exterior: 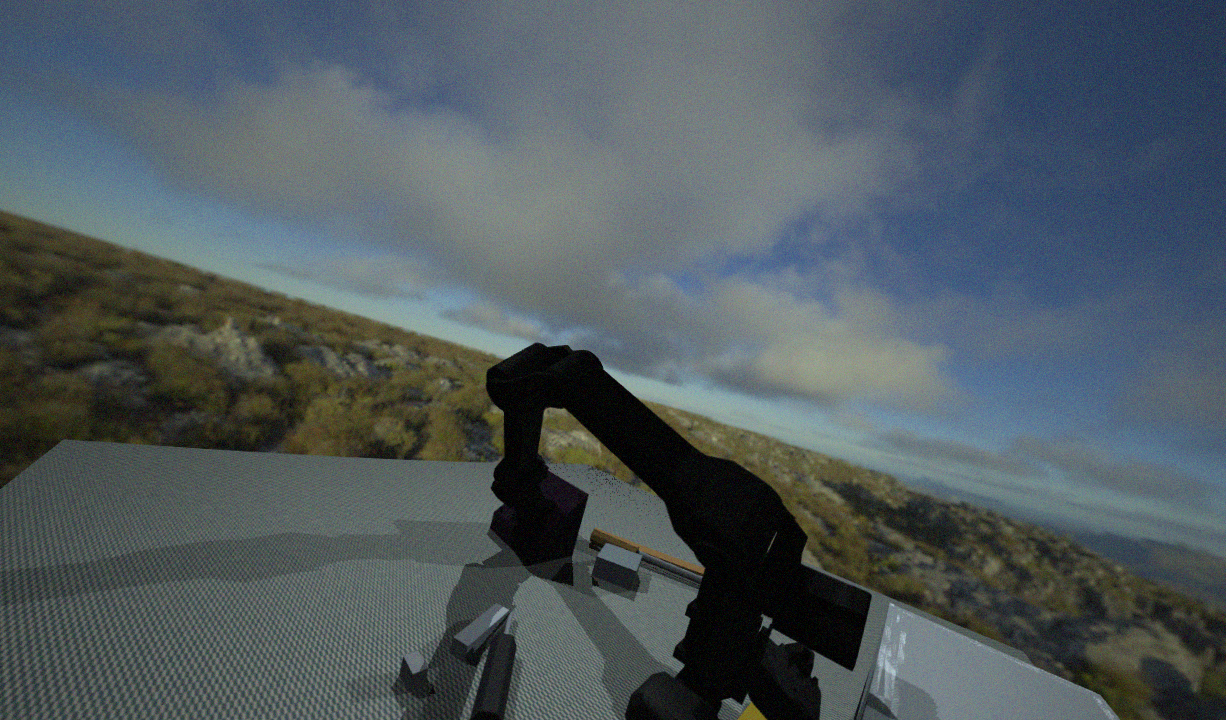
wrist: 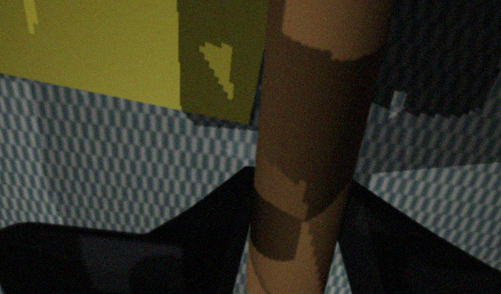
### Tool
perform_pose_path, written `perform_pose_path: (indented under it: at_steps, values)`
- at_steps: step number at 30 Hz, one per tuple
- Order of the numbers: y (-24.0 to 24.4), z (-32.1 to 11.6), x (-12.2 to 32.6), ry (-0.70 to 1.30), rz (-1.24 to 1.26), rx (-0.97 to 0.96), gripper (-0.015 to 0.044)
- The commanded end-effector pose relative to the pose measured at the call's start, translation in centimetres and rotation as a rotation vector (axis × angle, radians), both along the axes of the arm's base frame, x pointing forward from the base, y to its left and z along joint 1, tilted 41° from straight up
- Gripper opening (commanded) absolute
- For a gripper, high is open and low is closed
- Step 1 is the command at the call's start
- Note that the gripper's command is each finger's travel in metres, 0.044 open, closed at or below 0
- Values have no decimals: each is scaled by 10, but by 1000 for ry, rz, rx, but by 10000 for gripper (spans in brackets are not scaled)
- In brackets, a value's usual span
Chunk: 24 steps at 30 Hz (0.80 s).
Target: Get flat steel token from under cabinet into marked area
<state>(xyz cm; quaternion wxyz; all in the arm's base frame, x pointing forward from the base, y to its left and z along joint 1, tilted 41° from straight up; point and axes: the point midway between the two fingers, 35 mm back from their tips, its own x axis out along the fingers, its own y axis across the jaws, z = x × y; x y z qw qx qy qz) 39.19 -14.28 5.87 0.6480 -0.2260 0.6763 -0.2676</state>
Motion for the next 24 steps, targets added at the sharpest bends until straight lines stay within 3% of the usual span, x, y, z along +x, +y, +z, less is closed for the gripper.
perform_pose_path:
  at_steps: [1, 24]
  values:
    - [6, -7, -1, 8, 5, 3, 0]
    - [21, -20, 0, 8, 5, 4, 0]
